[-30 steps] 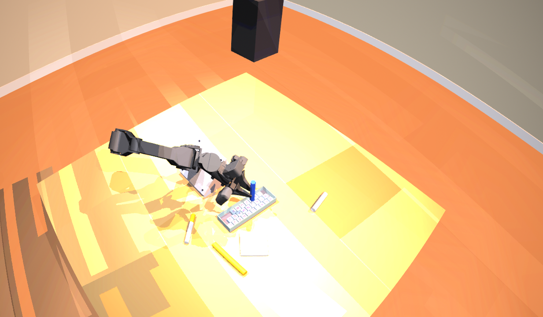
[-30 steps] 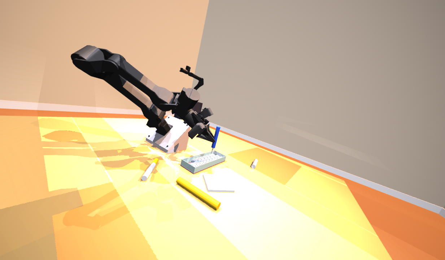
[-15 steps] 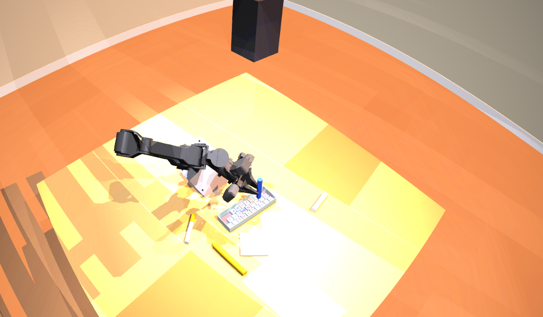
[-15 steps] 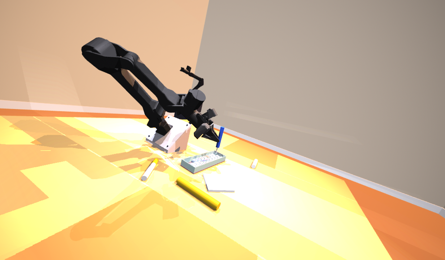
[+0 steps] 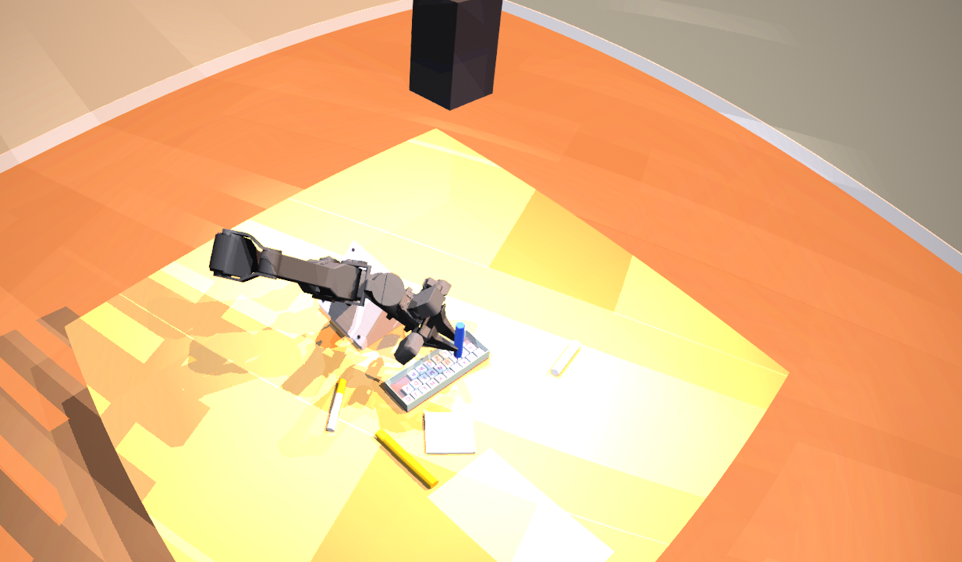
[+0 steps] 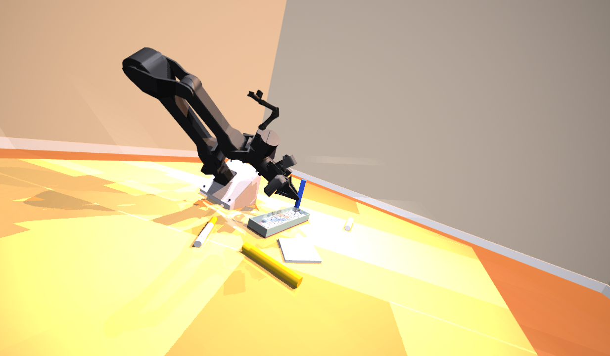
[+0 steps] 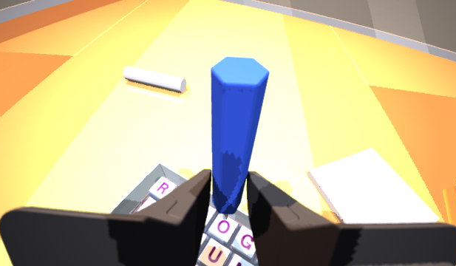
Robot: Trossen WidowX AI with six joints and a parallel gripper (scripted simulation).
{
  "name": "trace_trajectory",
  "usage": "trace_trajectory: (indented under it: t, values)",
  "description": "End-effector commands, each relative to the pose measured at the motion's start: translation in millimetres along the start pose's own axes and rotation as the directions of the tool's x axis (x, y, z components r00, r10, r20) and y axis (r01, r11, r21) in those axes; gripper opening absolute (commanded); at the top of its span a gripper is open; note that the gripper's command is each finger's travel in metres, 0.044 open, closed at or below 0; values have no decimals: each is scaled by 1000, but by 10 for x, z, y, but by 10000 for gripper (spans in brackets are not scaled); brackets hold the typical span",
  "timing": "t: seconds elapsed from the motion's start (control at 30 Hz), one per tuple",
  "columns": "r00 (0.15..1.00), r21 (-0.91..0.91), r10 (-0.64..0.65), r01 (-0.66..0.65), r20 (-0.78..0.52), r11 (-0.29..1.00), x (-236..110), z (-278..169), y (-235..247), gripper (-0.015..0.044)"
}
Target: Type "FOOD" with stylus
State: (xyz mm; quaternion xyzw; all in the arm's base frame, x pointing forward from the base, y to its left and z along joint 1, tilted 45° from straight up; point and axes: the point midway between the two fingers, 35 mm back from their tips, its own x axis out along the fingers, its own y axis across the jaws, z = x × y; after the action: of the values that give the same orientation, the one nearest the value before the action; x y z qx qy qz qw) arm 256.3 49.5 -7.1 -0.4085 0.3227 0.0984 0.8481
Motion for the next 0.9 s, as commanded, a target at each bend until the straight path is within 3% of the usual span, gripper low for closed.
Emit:
trace_trajectory:
  t: [0.0,0.87]
  values:
    - [1000,-6,6,-6,0,1000,15,-36,15,81]
    - [1000,-6,6,-6,0,1000,72,-137,15,81]
